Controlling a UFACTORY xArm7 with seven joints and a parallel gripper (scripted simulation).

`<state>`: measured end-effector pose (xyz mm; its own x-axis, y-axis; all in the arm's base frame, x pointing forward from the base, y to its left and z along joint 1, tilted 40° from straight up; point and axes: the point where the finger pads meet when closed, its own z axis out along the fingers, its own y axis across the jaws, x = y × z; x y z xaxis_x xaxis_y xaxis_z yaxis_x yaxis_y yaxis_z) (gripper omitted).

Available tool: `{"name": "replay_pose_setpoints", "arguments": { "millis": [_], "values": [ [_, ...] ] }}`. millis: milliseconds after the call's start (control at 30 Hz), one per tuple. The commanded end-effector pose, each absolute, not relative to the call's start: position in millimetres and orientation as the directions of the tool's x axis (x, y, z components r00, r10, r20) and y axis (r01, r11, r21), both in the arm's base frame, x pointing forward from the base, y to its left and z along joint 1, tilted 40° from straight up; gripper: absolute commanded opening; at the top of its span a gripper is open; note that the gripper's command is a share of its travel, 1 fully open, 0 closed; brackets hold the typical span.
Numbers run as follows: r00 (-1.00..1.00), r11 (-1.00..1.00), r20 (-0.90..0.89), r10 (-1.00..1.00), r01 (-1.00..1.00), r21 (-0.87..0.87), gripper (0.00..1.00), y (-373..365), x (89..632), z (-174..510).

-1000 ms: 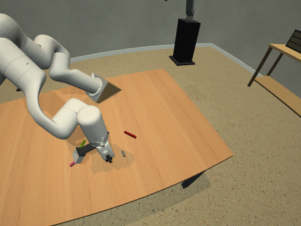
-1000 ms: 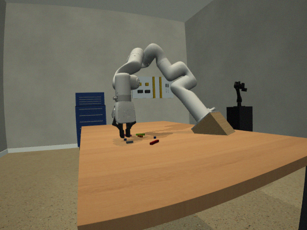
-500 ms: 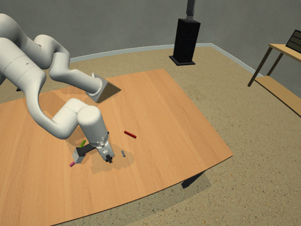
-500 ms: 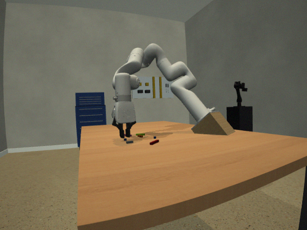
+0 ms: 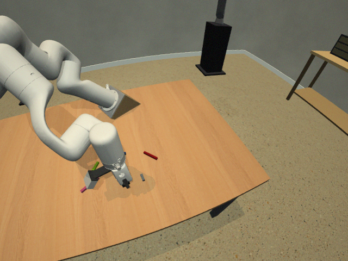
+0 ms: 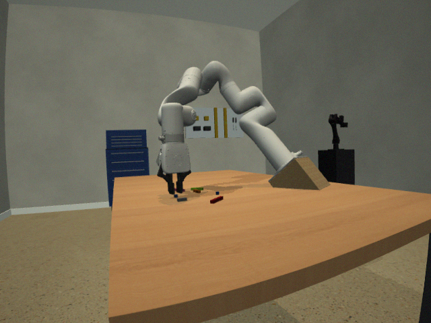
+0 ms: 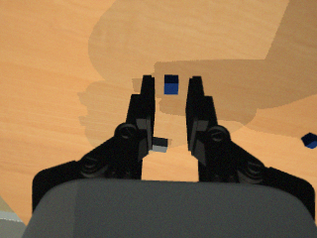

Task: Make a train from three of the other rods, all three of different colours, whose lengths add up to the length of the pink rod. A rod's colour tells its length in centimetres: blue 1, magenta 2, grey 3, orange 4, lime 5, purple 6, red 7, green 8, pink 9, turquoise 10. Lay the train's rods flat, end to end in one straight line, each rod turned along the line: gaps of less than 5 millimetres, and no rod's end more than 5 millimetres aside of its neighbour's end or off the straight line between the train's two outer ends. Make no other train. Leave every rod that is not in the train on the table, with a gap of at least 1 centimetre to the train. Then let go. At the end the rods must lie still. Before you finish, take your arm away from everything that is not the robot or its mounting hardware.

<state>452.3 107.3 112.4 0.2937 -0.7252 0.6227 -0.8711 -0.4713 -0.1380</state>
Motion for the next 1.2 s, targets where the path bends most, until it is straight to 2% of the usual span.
{"name": "replay_pose_setpoints", "arguments": {
  "millis": [0,1167],
  "values": [
    [0.295,-0.474,0.622,-0.725,-0.87,-0.14,0.24,108.0,453.5,111.6],
    [0.295,-0.474,0.622,-0.725,-0.87,-0.14,0.24,102.4,457.9,103.1]
  ]
}}
